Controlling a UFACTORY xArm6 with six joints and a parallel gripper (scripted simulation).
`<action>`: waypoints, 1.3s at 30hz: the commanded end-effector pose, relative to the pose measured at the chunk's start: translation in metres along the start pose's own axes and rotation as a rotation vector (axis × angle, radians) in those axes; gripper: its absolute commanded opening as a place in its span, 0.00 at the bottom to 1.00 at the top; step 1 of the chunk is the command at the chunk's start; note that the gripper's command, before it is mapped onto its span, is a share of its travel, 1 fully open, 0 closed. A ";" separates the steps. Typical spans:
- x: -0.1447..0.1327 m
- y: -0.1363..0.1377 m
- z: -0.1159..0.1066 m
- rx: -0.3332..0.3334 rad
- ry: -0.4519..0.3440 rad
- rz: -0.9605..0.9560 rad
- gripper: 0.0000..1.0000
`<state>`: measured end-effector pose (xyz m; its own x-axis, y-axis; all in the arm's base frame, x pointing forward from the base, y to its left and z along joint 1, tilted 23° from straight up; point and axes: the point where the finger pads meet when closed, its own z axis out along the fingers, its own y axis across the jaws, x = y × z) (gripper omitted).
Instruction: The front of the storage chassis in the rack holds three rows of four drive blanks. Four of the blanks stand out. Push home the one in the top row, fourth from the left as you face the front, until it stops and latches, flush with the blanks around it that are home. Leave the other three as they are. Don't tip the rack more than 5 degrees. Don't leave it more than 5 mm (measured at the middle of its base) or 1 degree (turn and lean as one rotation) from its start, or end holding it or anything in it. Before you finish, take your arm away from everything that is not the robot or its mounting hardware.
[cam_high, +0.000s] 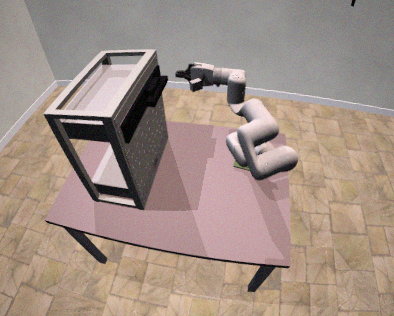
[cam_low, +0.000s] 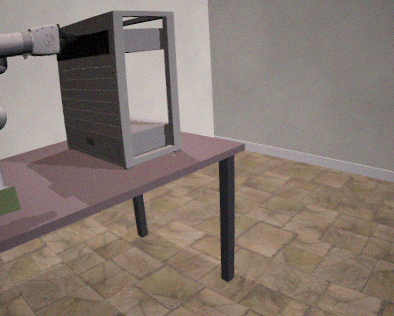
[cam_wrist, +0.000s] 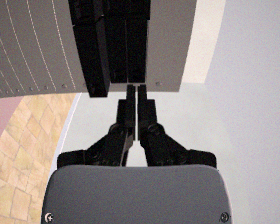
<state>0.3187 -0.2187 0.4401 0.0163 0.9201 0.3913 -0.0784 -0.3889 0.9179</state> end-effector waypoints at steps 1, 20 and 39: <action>0.001 0.002 -0.003 -0.001 0.004 -0.002 0.00; 0.001 0.002 -0.069 -0.001 0.004 -0.002 0.00; 0.001 0.002 -0.151 -0.001 0.004 -0.002 0.00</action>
<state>0.2039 -0.2198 0.4335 0.0760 0.9146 0.3971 -0.1054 -0.3887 0.9153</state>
